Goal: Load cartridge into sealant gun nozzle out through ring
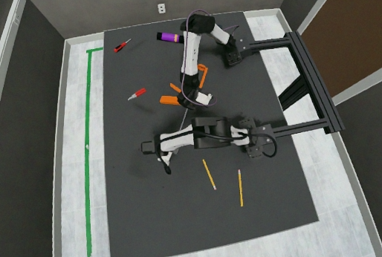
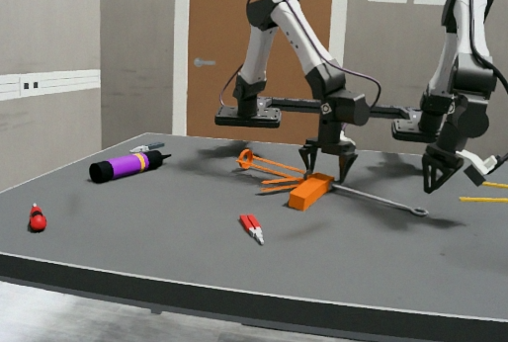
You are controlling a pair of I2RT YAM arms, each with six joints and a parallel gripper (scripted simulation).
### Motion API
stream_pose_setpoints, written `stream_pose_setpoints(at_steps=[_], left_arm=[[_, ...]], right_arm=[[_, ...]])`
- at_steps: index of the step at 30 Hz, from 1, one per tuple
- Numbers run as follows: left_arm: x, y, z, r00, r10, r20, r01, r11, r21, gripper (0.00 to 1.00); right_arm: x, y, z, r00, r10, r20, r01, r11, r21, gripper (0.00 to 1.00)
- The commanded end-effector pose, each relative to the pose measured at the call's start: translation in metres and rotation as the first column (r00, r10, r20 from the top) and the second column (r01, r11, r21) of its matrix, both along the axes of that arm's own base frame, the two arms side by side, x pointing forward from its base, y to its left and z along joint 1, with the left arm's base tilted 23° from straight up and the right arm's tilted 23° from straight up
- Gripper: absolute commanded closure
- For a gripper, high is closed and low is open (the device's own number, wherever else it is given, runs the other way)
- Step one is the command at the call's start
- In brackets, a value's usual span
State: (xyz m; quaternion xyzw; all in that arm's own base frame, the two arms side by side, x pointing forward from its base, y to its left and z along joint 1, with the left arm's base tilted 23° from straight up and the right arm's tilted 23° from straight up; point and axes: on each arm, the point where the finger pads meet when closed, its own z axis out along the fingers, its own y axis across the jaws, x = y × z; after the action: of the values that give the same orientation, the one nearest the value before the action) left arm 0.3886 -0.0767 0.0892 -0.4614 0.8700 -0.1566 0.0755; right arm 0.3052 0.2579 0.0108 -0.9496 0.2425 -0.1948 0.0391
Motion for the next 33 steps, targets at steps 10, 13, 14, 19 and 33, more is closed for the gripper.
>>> stream_pose_setpoints(at_steps=[10,13,14,19,33], left_arm=[[0.0056,-0.0001,0.0064,1.000,-0.006,0.028,0.006,1.000,-0.002,0.50],[0.0056,-0.0001,0.0064,1.000,-0.006,0.028,0.006,1.000,-0.002,0.50],[0.0056,-0.0001,0.0064,1.000,-0.006,0.028,0.006,1.000,-0.002,0.50],[0.0056,-0.0001,0.0064,1.000,-0.006,0.028,0.006,1.000,-0.002,0.50],[0.0056,-0.0001,0.0064,1.000,-0.006,0.028,0.006,1.000,-0.002,0.50]], right_arm=[[0.0031,0.0070,0.0080,1.000,0.000,0.021,-0.001,1.000,0.030,0.37],[0.0030,0.0070,0.0080,1.000,0.002,0.020,-0.002,1.000,0.030,0.47],[0.0030,0.0070,0.0080,1.000,0.002,0.020,-0.002,1.000,0.030,0.47],[0.0033,0.0067,0.0081,1.000,0.011,0.022,-0.011,1.000,0.024,0.60],[0.0033,0.0067,0.0081,1.000,0.011,0.022,-0.011,1.000,0.024,0.98]])
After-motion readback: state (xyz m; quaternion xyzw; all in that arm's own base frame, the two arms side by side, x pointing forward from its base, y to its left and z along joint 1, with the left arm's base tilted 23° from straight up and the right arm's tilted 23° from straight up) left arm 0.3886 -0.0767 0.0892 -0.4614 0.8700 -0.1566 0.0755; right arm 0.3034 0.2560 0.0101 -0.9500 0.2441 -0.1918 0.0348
